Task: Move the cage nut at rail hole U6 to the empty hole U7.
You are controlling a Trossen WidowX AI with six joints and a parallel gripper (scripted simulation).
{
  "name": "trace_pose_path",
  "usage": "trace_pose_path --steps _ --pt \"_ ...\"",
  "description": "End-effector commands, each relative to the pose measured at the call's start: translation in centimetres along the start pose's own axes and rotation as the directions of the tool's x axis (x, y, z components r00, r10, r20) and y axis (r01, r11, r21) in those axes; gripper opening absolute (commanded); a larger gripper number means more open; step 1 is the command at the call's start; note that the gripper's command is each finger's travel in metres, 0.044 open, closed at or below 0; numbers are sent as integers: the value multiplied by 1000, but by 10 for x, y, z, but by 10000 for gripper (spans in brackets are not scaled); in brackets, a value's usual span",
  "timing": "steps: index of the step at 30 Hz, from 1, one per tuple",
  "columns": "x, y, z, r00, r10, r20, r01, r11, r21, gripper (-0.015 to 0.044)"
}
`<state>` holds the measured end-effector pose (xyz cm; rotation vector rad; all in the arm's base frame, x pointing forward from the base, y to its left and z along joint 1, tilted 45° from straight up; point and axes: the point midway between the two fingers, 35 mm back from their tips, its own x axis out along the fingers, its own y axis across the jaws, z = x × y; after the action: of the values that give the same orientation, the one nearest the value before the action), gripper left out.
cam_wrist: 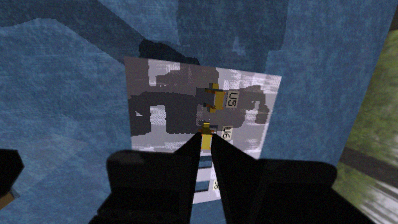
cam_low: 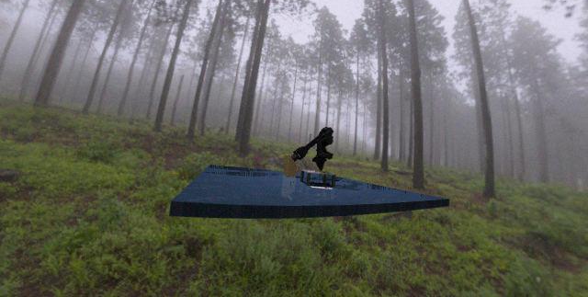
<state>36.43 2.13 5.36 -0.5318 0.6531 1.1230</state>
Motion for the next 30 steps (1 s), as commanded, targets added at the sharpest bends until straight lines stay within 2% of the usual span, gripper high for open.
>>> trace_pose_path --steps 1,30 --pt "1 1 -1 1000 -5 -4 5 1000 5 27" --pt "0 2 -1 999 -43 -4 43 999 5 27"
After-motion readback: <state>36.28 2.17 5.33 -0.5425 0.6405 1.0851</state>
